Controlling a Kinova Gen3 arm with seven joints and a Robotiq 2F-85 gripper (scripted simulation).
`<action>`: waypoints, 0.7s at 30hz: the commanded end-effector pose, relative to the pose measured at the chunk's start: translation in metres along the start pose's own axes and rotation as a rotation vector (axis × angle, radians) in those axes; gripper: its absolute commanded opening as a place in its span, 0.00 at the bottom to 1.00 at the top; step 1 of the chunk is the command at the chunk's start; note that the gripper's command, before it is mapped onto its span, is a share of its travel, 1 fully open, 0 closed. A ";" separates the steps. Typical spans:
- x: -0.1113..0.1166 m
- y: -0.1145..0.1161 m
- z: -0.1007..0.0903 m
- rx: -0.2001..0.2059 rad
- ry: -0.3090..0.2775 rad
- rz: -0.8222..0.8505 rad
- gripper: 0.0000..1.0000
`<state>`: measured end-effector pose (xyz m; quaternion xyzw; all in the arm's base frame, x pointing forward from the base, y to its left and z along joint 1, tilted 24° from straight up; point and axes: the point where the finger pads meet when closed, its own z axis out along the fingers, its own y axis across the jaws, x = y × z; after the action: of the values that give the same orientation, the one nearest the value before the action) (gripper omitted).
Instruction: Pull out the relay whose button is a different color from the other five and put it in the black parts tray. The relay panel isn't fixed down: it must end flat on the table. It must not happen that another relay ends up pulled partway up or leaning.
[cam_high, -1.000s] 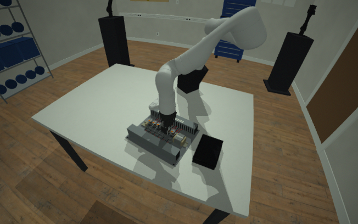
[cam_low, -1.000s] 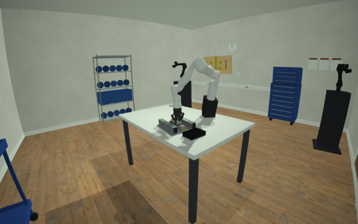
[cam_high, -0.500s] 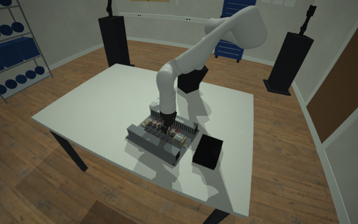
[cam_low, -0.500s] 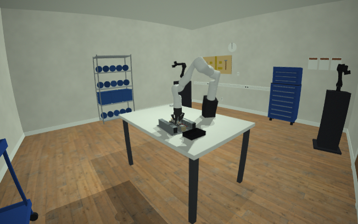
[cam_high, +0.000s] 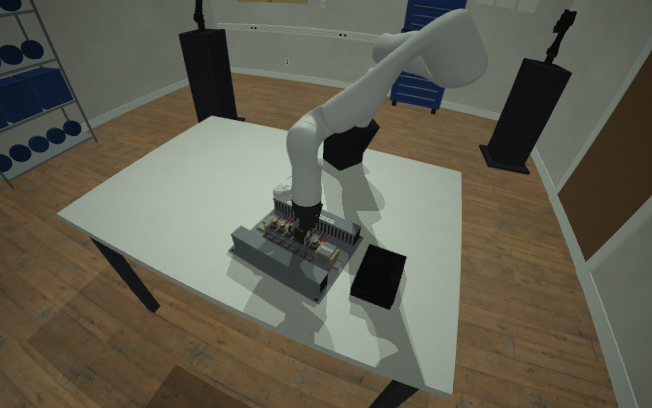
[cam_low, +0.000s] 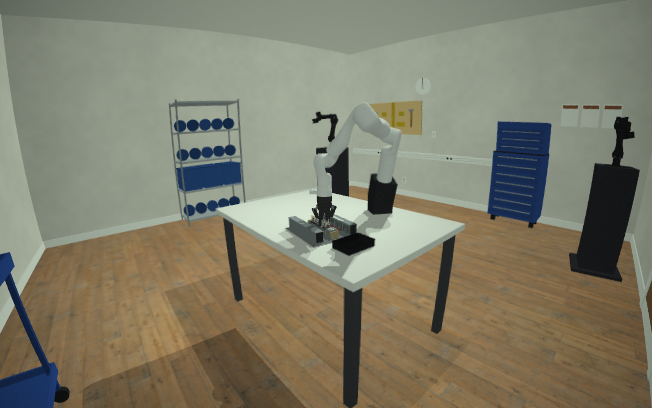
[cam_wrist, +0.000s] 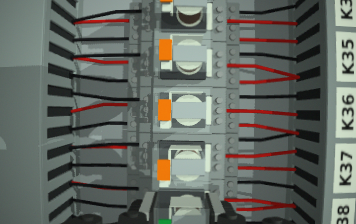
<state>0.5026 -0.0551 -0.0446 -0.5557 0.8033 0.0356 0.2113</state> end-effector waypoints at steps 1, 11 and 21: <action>0.000 -0.001 -0.001 0.003 0.000 0.000 0.00; 0.000 0.000 -0.001 0.027 0.000 0.000 0.00; 0.000 0.000 -0.001 0.036 0.000 0.000 0.00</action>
<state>0.5018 -0.0548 -0.0446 -0.5524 0.8037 0.0231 0.2200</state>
